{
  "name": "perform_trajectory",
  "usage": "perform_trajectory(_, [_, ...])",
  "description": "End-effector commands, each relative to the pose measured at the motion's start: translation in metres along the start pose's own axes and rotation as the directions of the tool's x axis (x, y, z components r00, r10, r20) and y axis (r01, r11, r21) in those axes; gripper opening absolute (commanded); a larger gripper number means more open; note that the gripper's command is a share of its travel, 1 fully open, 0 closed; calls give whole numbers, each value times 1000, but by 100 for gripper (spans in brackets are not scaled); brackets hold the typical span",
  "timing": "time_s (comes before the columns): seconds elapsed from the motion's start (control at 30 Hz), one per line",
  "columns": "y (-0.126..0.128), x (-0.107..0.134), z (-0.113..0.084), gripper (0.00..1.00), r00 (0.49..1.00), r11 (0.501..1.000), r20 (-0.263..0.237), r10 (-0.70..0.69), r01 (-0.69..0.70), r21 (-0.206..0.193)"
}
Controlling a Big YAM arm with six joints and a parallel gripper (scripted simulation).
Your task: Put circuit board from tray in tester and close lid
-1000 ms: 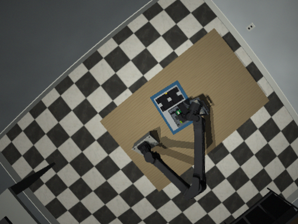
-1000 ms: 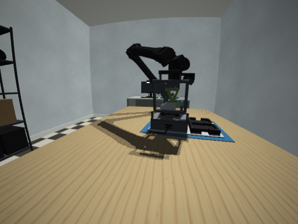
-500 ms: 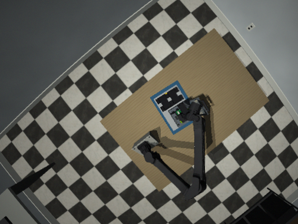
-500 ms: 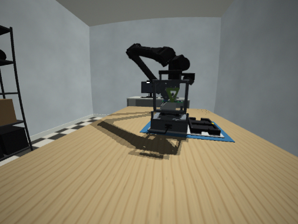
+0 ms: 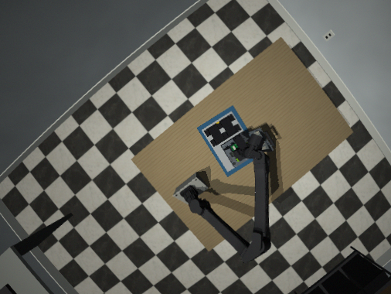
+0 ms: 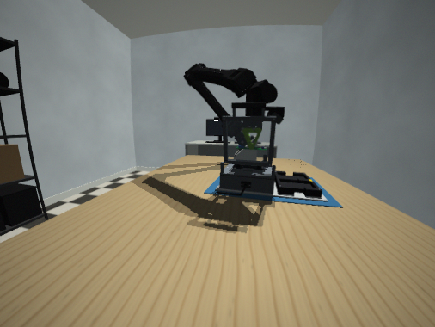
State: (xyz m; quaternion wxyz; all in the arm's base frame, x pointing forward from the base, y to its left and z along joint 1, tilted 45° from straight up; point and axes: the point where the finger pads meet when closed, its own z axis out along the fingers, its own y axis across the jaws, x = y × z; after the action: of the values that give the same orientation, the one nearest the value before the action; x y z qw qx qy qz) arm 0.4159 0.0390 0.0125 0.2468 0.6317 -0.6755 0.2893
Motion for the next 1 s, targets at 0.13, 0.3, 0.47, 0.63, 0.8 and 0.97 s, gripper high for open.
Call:
perform_trajectory(0.13, [-12, 4, -13, 72, 1000, 1000, 13, 19, -19, 23])
perform_trajectory(0.3, [-12, 4, -13, 72, 1000, 999, 13, 21, -22, 23])
perform_trajectory(0.47, [-12, 4, -13, 72, 1000, 999, 13, 24, -24, 23])
perform_trajectory(0.63, [-12, 5, -12, 72, 1000, 999, 13, 25, -25, 23])
perform_trajectory(0.8, [-12, 5, -12, 72, 1000, 999, 13, 26, -26, 22])
perform_trajectory(0.97, [-12, 6, -11, 72, 1000, 999, 13, 26, -27, 21])
